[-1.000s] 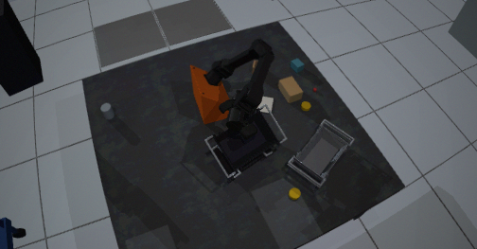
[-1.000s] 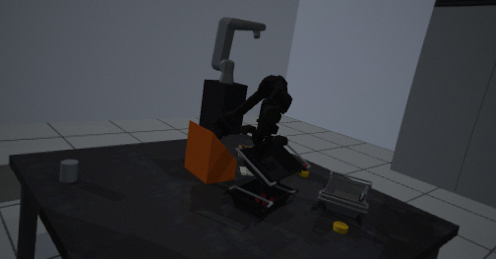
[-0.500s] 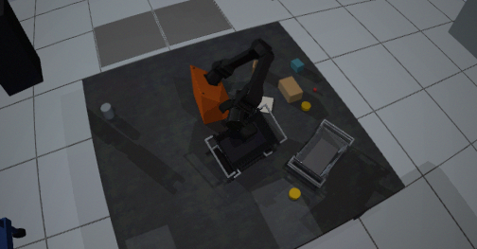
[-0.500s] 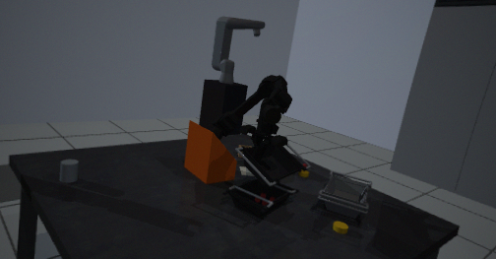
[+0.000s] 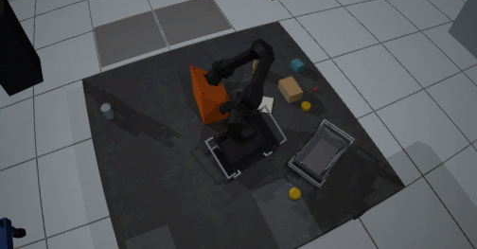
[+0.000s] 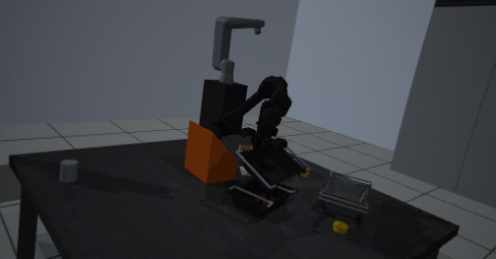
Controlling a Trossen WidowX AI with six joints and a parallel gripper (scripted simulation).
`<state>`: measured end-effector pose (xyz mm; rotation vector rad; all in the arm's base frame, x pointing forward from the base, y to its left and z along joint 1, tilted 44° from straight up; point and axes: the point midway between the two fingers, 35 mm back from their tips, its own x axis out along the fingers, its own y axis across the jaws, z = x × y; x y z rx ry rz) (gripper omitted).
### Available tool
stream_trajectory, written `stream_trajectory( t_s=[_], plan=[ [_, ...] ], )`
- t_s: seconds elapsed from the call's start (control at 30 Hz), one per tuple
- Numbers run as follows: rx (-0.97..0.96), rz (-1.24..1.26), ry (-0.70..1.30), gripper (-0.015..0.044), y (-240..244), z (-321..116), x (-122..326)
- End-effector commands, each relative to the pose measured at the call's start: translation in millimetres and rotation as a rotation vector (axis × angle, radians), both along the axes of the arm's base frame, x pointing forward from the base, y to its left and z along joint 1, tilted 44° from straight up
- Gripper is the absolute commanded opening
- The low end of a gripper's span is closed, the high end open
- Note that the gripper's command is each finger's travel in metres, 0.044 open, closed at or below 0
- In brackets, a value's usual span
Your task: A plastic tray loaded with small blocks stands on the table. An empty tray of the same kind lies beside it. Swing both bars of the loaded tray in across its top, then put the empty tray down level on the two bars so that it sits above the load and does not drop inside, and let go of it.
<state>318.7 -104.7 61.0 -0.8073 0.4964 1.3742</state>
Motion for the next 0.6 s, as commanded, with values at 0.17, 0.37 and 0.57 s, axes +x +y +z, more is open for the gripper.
stream_trajectory(
  t_s=[0.17,0.37,0.57],
  plan=[
    [0.003,-0.016,-0.011,0.0000,8.7,-11.3,4.4],
    [0.003,-0.016,-0.011,0.0000,16.6,-19.9,6.4],
    [0.004,-0.016,-0.012,0.0000,24.9,-28.2,7.9]
  ],
)
